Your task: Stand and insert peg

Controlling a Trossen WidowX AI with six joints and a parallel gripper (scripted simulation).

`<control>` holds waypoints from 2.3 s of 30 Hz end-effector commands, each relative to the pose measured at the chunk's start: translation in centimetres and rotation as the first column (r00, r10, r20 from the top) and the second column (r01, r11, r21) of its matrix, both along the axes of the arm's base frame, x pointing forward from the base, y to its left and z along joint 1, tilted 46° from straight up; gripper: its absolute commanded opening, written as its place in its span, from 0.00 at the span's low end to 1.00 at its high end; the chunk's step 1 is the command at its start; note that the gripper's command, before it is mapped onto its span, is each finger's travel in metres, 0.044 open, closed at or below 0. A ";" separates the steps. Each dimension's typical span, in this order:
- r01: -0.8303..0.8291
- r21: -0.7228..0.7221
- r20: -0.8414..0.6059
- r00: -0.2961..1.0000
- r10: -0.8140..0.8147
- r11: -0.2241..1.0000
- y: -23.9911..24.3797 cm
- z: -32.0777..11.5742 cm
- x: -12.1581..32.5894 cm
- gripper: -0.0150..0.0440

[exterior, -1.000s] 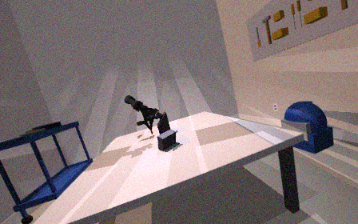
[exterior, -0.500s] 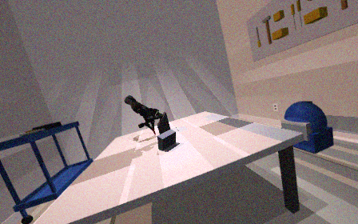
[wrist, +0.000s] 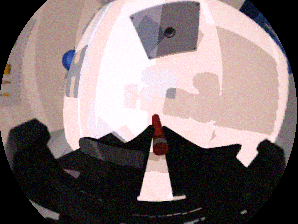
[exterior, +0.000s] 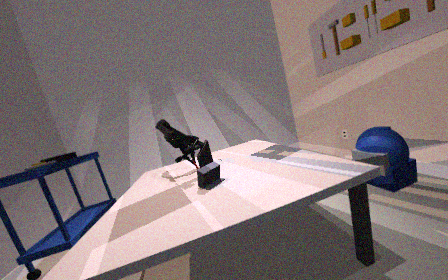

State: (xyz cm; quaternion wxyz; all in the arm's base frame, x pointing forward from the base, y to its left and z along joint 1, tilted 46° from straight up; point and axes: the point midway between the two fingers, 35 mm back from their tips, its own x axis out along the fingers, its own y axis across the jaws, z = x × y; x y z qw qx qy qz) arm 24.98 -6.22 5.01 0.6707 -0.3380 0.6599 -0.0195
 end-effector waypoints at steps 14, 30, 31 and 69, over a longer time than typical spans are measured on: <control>-0.013 0.157 0.063 0.998 0.003 0.987 0.1 -1.5 0.8 0.25; -0.052 0.279 0.144 0.990 0.011 0.959 0.2 -2.2 1.8 0.25; -0.055 0.286 0.150 0.989 0.012 0.957 0.2 -2.2 1.8 0.25; -0.246 0.452 0.406 0.913 0.048 0.857 -0.3 -1.9 4.2 0.25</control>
